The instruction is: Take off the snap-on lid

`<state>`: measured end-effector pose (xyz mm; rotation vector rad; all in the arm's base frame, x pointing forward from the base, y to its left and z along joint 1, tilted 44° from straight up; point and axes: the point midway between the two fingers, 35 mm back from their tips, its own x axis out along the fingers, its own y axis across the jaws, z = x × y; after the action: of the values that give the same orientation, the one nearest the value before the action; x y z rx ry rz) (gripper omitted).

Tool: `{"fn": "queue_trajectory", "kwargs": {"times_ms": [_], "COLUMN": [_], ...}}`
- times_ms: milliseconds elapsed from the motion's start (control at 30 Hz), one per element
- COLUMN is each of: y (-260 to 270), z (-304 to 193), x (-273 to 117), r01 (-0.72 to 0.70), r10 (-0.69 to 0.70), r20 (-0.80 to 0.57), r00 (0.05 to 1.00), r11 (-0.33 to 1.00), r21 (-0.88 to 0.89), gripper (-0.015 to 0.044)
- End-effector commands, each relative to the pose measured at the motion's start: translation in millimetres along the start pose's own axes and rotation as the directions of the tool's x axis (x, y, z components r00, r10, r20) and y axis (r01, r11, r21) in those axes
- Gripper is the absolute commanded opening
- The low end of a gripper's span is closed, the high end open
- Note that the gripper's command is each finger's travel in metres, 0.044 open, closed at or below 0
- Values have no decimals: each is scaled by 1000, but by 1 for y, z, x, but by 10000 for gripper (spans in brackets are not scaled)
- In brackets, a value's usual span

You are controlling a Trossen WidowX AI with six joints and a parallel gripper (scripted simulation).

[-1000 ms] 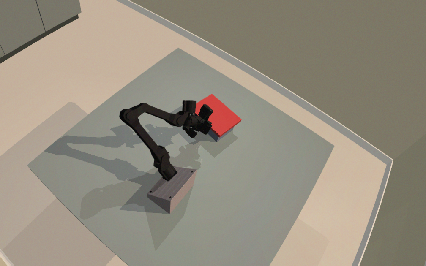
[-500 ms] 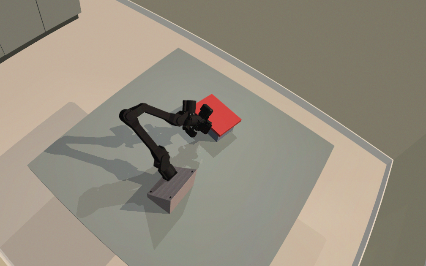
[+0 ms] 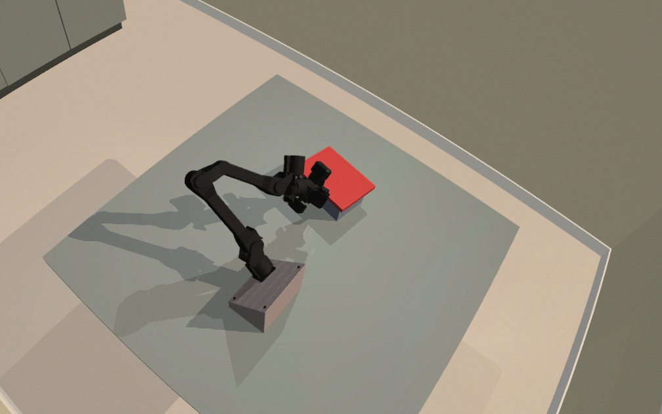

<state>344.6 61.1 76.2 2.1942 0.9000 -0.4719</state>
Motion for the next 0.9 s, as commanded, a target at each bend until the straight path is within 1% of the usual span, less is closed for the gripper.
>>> {"fn": "queue_trajectory", "kwargs": {"times_ms": [0, 867], "y": [2, 4], "z": [0, 1], "x": [-1, -2], "r01": [-1, -2], "r10": [1, 2], "r20": [-1, 0], "r00": [1000, 1000], "r11": [1000, 1000], "r21": [-2, 1], "gripper": [0, 0]}}
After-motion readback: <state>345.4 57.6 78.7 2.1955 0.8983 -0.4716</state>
